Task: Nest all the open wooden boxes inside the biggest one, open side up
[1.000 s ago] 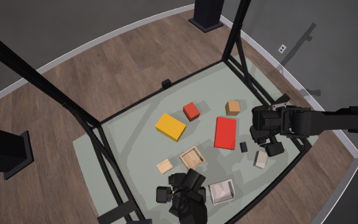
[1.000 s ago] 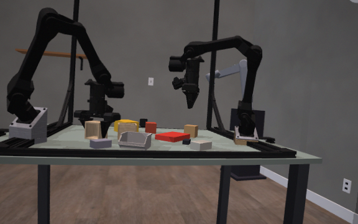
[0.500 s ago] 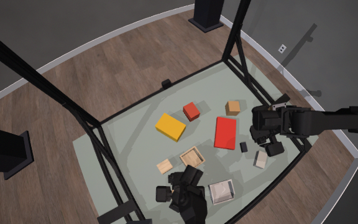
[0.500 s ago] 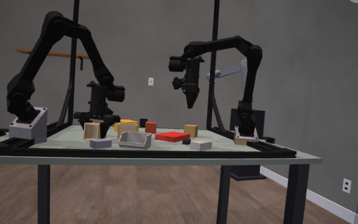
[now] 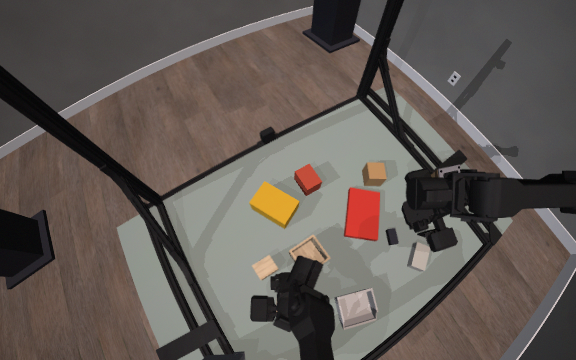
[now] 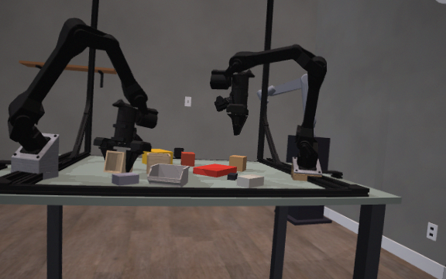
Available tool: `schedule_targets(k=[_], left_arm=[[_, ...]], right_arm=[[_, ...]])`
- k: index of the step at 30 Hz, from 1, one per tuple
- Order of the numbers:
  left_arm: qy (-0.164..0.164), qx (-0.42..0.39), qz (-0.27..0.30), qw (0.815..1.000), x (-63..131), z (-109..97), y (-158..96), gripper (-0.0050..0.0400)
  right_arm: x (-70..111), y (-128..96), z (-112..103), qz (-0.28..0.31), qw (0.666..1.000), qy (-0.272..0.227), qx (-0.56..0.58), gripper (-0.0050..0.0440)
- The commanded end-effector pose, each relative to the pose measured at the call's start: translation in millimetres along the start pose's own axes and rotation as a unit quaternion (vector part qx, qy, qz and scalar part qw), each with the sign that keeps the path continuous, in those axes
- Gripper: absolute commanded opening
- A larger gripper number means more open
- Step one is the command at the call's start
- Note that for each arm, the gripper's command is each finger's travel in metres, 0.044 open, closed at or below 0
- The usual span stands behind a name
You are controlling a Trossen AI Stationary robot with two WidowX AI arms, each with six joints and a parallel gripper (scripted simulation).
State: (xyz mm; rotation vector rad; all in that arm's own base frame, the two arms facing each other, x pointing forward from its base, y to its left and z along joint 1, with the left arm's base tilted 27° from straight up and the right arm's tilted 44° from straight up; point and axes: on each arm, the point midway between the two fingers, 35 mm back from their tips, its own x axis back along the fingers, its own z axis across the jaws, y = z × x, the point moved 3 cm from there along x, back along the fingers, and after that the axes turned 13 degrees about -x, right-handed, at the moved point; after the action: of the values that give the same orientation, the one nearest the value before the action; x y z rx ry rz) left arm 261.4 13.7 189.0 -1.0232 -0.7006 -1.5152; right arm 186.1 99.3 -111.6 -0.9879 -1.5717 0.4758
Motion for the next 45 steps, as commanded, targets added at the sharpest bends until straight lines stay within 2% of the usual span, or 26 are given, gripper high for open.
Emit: schedule_targets(k=[1,24,33,45], left_arm=[[0.001,0.0,0.001,1.0,-0.5,0.4,0.1,0.04],[0.001,0.0,0.001,1.0,-0.5,0.4,0.1,0.04],[0.001,0.0,0.001,1.0,-0.5,0.4,0.1,0.04],[0.001,0.0,0.001,1.0,-0.5,0.4,0.1,0.04]], right_arm=[[-0.1,3.7,1.1,0.016,1.0,-0.004,0.0,0.0],[9.3,17.0,4.1,0.116,0.993,-0.027,0.0,0.0],[14.1,18.7,4.6,0.124,0.992,-0.029,0.0,0.0],[15.1,28.1,7.1,0.195,0.98,-0.049,0.001,0.0]])
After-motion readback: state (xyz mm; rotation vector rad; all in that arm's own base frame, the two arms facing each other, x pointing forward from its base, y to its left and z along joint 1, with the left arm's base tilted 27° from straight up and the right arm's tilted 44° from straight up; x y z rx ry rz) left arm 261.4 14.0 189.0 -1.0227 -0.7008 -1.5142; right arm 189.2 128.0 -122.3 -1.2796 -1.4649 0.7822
